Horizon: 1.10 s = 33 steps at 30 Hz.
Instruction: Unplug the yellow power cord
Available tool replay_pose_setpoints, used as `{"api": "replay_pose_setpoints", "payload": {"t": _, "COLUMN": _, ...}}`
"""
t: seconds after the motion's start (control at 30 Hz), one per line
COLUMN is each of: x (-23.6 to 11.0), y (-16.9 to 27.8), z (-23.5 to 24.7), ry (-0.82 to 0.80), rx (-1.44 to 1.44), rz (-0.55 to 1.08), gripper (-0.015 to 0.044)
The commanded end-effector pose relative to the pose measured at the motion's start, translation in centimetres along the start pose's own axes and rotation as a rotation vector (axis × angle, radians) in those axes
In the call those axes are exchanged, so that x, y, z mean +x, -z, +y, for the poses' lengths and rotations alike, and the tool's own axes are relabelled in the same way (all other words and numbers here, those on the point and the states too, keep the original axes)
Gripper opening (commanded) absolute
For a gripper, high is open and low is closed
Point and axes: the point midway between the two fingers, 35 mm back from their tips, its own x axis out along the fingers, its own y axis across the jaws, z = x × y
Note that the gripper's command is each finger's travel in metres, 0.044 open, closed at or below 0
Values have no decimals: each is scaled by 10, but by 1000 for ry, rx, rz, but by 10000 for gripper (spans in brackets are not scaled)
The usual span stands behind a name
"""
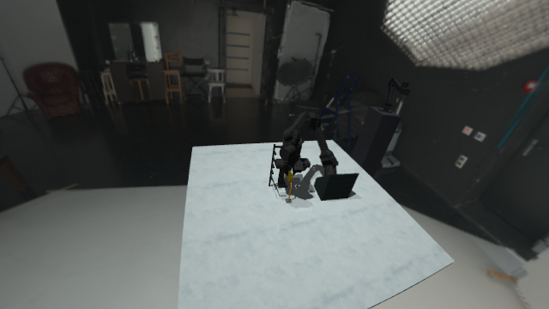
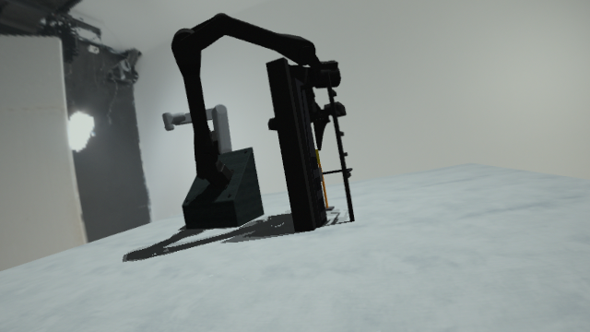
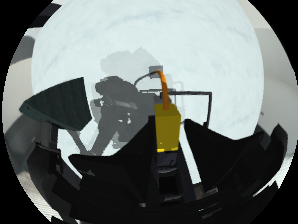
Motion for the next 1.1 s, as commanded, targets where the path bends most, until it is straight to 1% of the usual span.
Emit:
{"api": "replay_pose_setpoints", "payload": {"t": 0.0, "x": 7, "y": 2, "z": 1, "ry": -4, "rx": -2, "rz": 4, "gripper": 160}}
{"api": "replay_pose_setpoints", "payload": {"t": 0.13, "x": 8, "y": 2, "z": 1, "ry": -4, "rx": -2, "rz": 4, "gripper": 160}}
{"api": "replay_pose_setpoints", "payload": {"t": 0.27, "x": 6, "y": 1, "z": 1, "ry": -3, "rx": 0, "rz": 2, "gripper": 55}}
{"api": "replay_pose_setpoints", "payload": {"t": 0.53, "x": 6, "y": 1, "z": 1, "ry": -3, "rx": 0, "rz": 2, "gripper": 2}}
{"api": "replay_pose_setpoints", "payload": {"t": 1.07, "x": 5, "y": -21, "z": -1, "ry": -3, "rx": -1, "rz": -1, "gripper": 0}}
